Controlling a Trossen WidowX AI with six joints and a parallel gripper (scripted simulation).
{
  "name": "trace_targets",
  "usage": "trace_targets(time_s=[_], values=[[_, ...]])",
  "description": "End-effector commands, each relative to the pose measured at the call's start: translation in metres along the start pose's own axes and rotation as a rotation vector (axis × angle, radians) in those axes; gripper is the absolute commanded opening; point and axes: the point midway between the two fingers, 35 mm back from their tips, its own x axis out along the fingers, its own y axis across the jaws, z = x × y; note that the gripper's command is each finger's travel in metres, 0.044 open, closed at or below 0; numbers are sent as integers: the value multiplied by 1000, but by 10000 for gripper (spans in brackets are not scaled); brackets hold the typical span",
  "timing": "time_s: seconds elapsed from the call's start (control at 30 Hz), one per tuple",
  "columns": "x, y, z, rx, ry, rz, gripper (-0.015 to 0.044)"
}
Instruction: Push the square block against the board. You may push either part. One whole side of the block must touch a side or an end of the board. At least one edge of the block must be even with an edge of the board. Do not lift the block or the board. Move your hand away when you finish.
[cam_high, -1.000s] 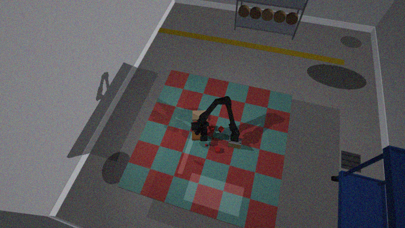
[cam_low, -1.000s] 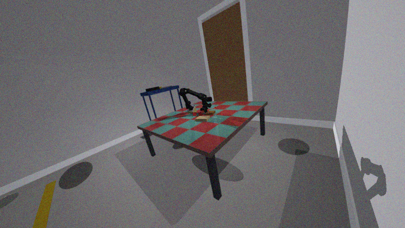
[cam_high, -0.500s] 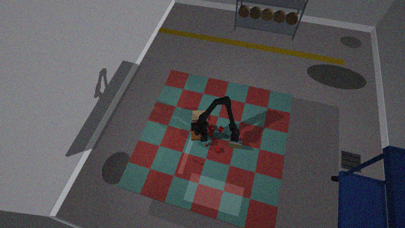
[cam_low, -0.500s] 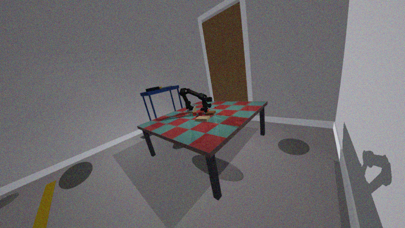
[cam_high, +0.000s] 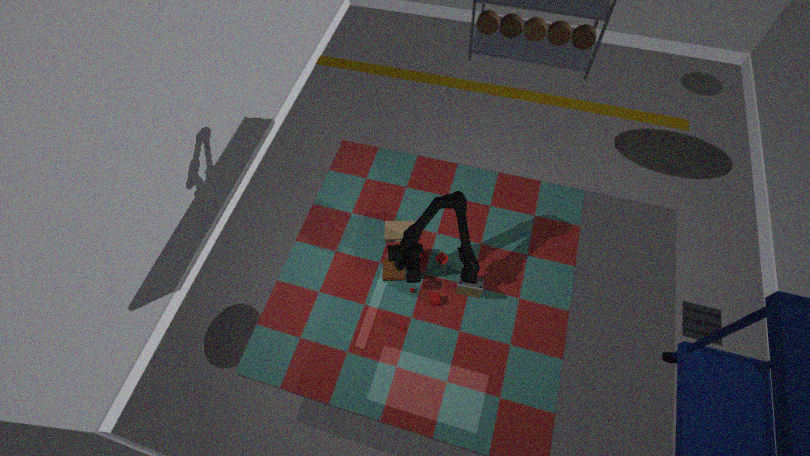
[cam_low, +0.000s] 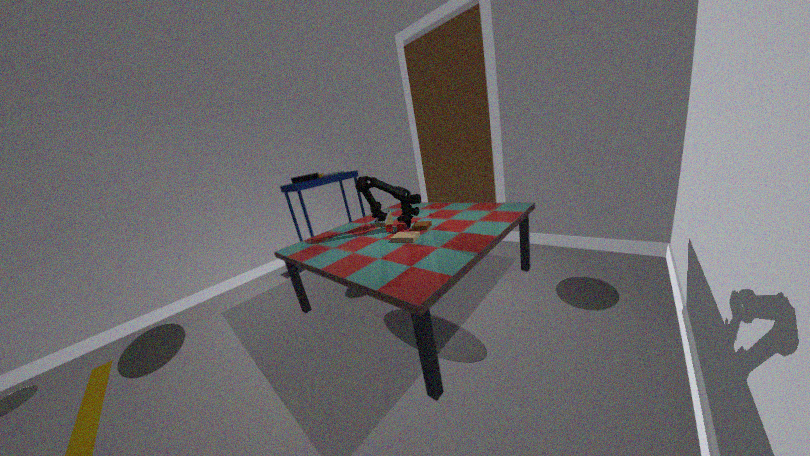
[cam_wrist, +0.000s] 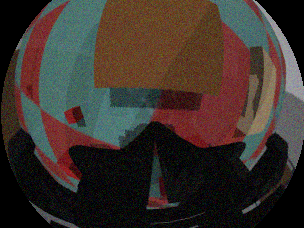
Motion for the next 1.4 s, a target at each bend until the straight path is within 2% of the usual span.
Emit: trace_targets(time_s=[0.0,0.23,0.33,0.4,0.63,1.37], values=[[-1,-1,-6,9,-7,-1,0],[-3,0,-11,0,0,0,0],[-43,1,-11,6,-5,1,0],[-56,0,-13,9,-6,0,0],[-56,1,-11,31,-7,0,0],[-61,33,43,781,-10,10,0]])
